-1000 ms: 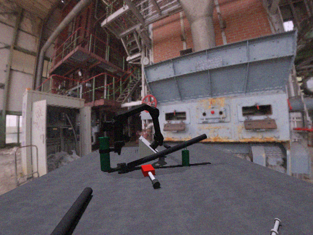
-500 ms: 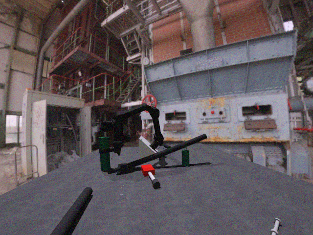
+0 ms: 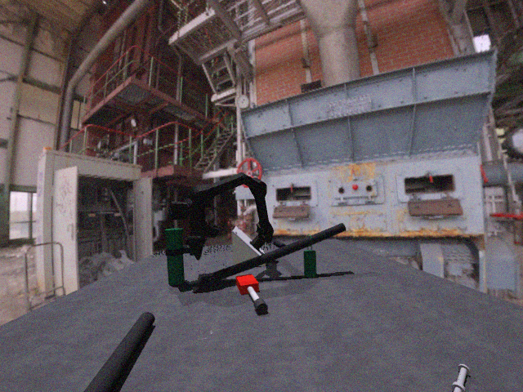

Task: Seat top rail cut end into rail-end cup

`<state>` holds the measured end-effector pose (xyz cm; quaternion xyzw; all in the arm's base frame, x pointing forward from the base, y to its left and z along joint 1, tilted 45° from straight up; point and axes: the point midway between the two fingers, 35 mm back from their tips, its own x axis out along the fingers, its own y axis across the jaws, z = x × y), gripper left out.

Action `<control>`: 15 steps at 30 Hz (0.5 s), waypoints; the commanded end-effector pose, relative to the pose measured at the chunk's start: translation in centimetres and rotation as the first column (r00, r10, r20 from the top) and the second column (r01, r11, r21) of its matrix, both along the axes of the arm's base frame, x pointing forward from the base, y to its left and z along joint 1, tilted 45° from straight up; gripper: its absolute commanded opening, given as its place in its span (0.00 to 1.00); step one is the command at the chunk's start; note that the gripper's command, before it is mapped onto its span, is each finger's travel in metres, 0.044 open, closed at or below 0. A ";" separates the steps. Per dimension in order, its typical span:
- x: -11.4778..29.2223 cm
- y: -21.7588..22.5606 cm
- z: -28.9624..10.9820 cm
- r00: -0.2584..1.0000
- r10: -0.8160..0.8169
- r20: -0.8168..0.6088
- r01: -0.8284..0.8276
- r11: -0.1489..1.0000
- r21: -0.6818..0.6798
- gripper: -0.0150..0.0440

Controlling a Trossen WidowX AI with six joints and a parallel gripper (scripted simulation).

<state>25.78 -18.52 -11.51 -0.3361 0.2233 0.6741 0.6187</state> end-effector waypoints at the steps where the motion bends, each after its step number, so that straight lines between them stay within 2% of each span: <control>1: 0.4 0.1 0.1 0.999 -0.033 -0.026 0.033 0.999 0.005 0.25; 15: 1.3 0.2 0.2 0.991 -0.100 -0.089 0.101 0.995 0.000 0.25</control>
